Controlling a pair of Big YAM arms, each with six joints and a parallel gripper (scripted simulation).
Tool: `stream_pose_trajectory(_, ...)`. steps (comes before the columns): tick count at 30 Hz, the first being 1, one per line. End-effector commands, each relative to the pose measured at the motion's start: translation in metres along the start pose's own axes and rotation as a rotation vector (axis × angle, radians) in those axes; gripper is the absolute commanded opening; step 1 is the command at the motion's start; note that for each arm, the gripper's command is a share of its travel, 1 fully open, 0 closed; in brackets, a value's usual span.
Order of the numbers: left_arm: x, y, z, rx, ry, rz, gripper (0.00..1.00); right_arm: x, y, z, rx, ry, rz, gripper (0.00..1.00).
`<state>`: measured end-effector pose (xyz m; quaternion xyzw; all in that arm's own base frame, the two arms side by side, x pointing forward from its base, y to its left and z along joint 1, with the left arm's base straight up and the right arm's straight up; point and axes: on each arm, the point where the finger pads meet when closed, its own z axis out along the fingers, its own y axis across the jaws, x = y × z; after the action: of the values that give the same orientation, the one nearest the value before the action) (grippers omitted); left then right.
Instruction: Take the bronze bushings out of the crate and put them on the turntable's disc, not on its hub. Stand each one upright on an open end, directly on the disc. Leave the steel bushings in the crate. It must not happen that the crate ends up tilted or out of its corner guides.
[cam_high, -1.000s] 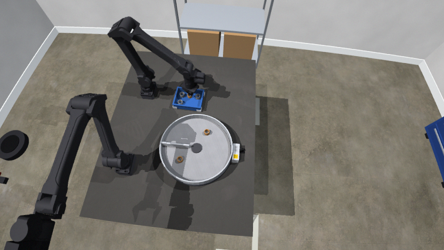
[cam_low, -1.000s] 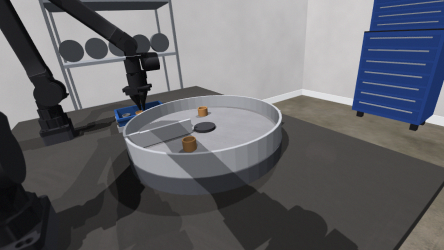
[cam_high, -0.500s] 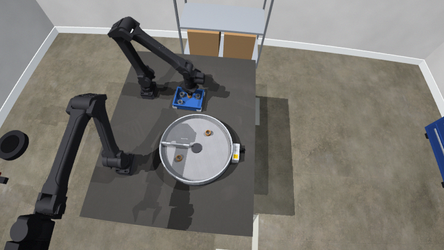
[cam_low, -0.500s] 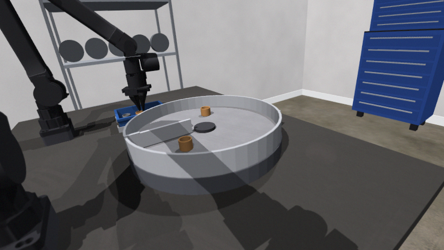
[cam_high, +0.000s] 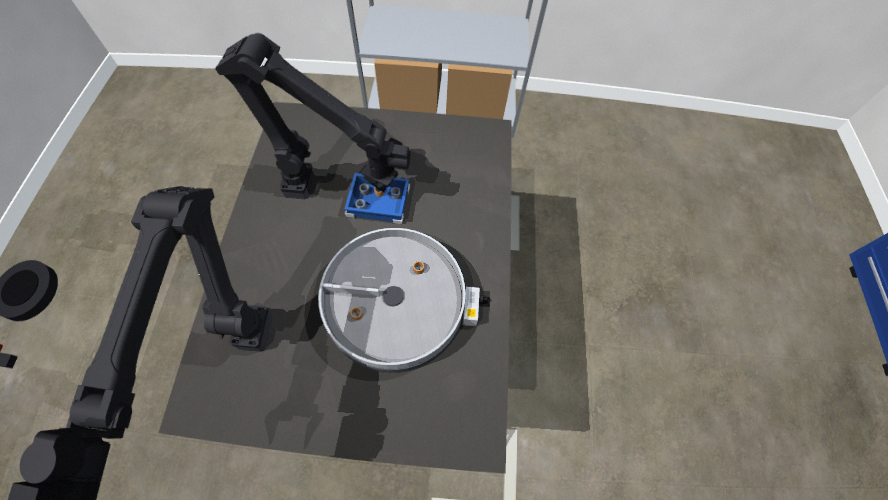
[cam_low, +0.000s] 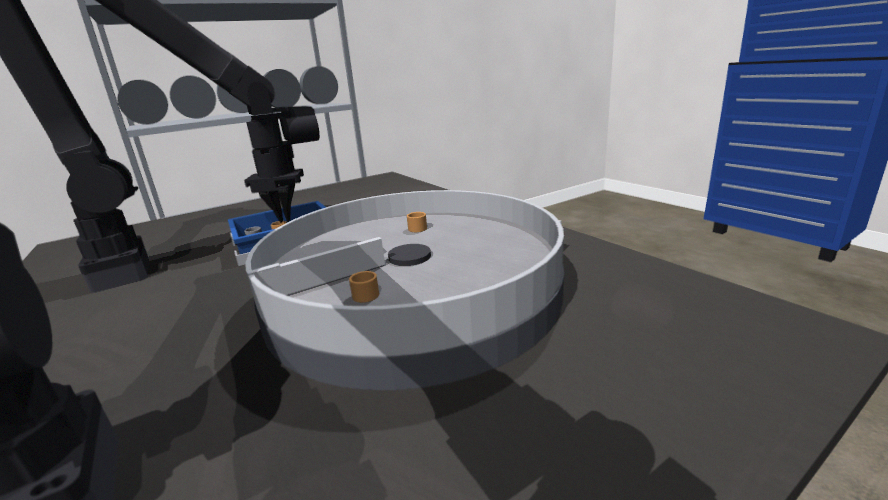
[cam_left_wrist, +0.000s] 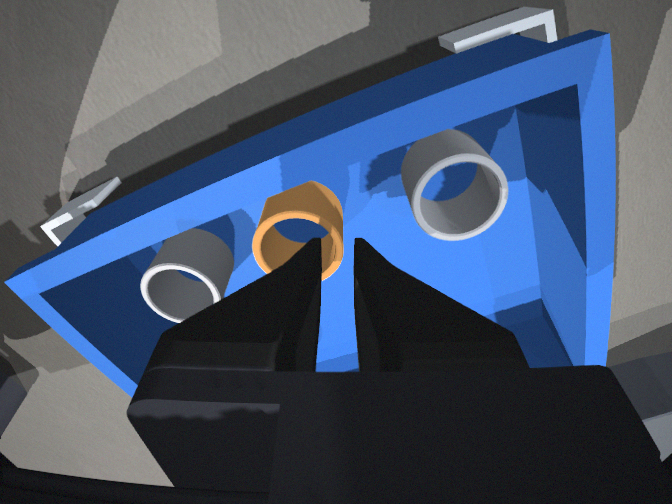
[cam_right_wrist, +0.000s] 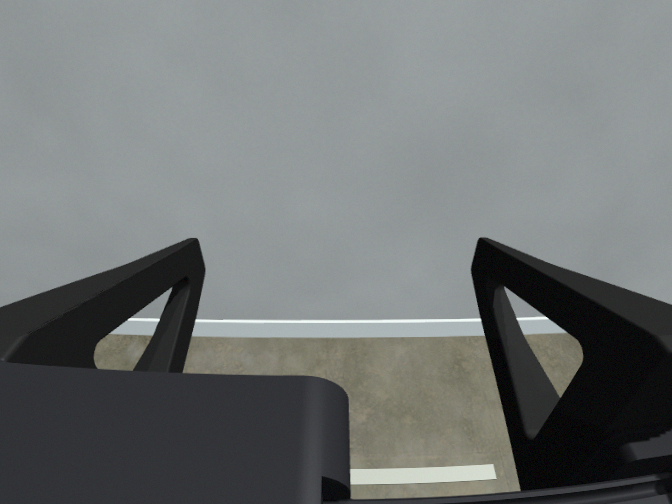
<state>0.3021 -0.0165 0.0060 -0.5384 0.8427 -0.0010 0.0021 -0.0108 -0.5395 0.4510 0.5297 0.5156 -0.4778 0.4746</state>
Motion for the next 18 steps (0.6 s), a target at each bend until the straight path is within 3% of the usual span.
stream_pose_trajectory(1, -0.0016, 0.0011, 0.0100, -0.006, 0.006, 0.000, 0.13, -0.0498, -0.0014, 0.0007, 0.005, -0.093, -0.010, 1.00)
stream_pose_trajectory(13, -0.0046, -0.0063, 0.0029, 0.020, -0.005, 0.000, 0.13, -0.0498, -0.0014, 0.0007, 0.005, -0.093, -0.010, 1.00)
stream_pose_trajectory(14, -0.0046, -0.0063, 0.0029, 0.020, -0.005, 0.000, 0.00, -0.0498, -0.0014, 0.0007, 0.005, -0.093, -0.010, 1.00)
stream_pose_trajectory(18, -0.0044, -0.0055, 0.0035, 0.015, -0.004, -0.001, 0.00, -0.0498, -0.0014, 0.0007, 0.005, -0.093, -0.010, 1.00)
